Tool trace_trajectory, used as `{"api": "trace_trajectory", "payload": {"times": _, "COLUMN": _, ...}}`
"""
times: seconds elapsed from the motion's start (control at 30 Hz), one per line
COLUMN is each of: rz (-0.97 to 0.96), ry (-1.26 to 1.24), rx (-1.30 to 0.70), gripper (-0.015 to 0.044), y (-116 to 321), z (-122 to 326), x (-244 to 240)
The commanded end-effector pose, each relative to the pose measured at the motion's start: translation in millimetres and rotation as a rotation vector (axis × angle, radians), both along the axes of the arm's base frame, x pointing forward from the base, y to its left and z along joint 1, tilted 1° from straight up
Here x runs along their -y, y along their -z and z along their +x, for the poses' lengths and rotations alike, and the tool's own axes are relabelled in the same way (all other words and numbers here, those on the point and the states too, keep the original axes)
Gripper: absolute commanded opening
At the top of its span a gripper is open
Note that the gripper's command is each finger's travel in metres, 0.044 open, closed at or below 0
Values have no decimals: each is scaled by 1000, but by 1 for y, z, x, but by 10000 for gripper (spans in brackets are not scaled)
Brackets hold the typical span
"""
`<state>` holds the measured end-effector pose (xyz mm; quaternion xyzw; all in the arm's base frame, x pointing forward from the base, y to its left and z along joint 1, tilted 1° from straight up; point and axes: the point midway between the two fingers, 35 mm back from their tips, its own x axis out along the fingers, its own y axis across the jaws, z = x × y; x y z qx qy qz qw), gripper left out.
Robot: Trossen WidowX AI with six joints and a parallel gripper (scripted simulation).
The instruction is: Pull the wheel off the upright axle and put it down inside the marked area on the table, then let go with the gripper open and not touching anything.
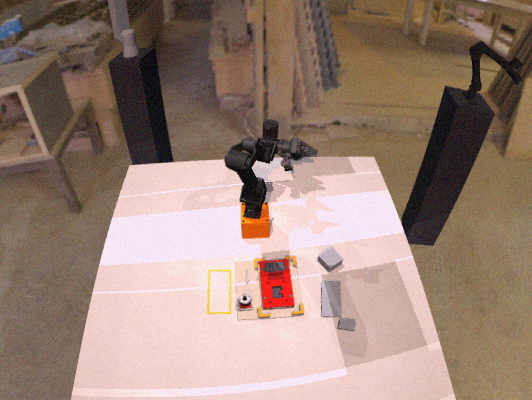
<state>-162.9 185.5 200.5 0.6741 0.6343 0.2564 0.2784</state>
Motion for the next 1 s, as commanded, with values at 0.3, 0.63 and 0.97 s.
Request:
{"api": "trace_trajectory", "payload": {"times": 0.3, "rz": -59, "ry": 117, "rx": 226, "gripper": 300, "y": 4, "z": 19, "x": -42}}
{"api": "trace_trajectory", "payload": {"times": 0.63, "rz": -205, "ry": 213, "rx": 525, "gripper": 300, "y": 13, "z": 54, "x": -94}}
{"api": "trace_trajectory", "payload": {"times": 0.97, "rz": -415, "ry": 250, "rx": 845, "gripper": 300, "y": 22, "z": 102, "x": -134}}
